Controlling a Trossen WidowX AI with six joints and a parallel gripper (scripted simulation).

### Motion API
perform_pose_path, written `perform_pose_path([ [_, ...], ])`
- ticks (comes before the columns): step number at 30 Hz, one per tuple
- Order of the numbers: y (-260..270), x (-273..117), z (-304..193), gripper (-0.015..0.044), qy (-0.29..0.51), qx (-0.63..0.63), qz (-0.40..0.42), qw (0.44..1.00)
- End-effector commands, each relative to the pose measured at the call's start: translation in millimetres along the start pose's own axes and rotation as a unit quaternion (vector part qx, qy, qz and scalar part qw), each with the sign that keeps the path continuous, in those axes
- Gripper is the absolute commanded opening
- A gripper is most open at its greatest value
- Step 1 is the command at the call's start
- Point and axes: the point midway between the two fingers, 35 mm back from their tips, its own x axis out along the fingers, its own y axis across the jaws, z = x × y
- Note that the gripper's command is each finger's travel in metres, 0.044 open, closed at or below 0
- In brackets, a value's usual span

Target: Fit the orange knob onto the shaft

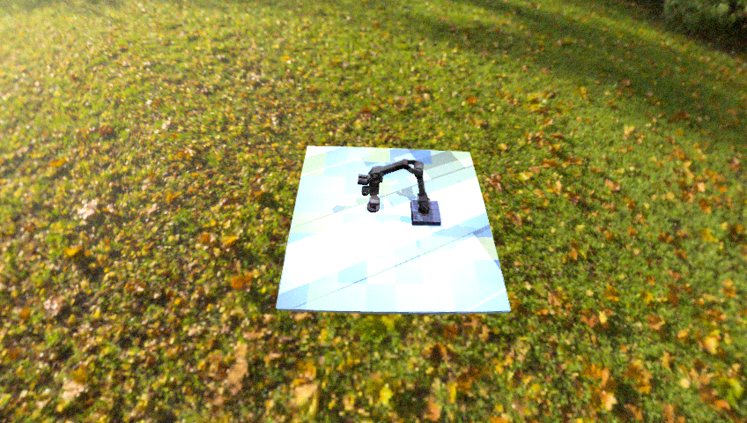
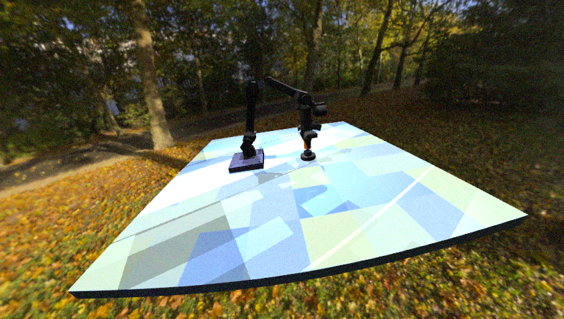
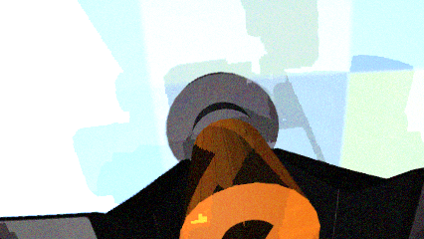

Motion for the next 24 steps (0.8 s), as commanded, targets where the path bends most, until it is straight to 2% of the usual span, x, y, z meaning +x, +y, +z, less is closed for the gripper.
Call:
perform_pose_path([
  [1, -0.2, 0.2, -0.6, 0.0, 0.0, -0.002, -0.002, 1.0],
  [24, -0.2, 1.4, -0.6, 0.0, 0.0, 0.001, -0.002, 1.0],
])
